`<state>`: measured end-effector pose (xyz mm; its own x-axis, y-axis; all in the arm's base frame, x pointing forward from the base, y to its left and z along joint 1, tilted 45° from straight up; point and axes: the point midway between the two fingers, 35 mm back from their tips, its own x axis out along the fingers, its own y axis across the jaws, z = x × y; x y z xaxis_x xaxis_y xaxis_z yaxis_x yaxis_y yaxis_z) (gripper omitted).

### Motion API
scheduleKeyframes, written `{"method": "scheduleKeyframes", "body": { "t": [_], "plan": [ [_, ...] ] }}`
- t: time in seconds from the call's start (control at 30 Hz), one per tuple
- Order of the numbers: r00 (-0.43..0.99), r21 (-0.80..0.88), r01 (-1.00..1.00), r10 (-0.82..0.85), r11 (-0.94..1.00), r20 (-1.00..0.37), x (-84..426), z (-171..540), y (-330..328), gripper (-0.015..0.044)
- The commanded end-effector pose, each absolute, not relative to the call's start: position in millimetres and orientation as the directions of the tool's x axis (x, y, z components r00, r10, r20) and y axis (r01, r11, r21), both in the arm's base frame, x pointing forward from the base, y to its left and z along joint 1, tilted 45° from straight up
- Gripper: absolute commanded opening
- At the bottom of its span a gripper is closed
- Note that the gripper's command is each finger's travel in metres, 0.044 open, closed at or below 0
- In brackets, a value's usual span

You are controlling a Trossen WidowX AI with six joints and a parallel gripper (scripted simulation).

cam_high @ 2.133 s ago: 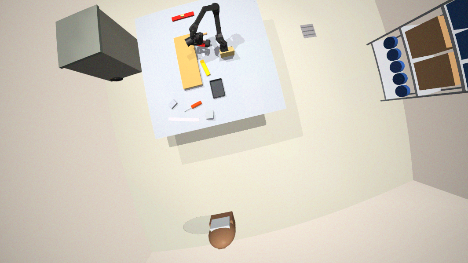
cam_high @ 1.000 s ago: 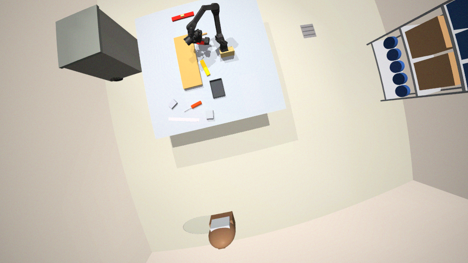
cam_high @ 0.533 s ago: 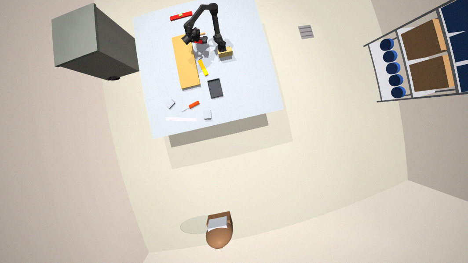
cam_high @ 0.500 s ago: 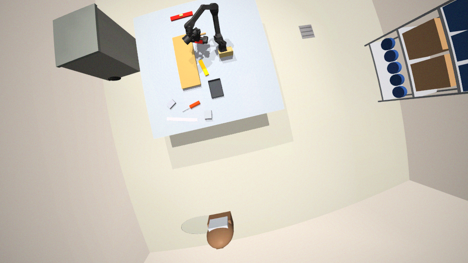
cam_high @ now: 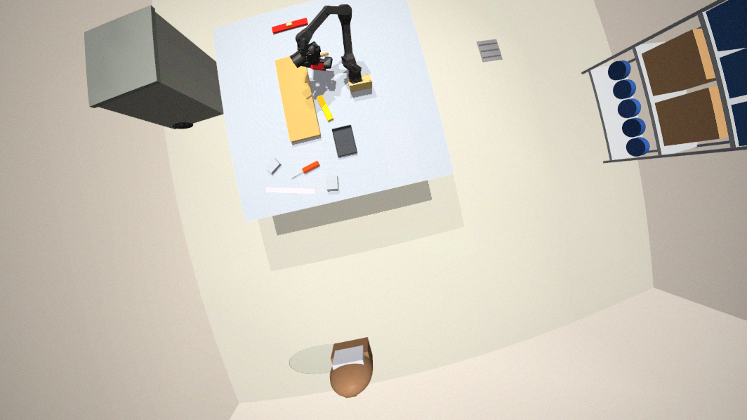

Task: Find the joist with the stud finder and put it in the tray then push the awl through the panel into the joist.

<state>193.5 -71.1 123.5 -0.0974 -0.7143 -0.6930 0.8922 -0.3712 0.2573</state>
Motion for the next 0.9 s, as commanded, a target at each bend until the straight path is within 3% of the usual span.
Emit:
{"method": "scheduleKeyframes", "body": {
  "t": [0.0,0.87],
  "plan": [
    [-0.083,0.260,0.892,-0.700,-0.369,-0.709,193.2,124.4,-71.4,0.0000],
    [-0.028,0.251,0.892,-0.601,-0.376,-0.799,190.5,125.4,-75.4,0.0000]
  ]
}}
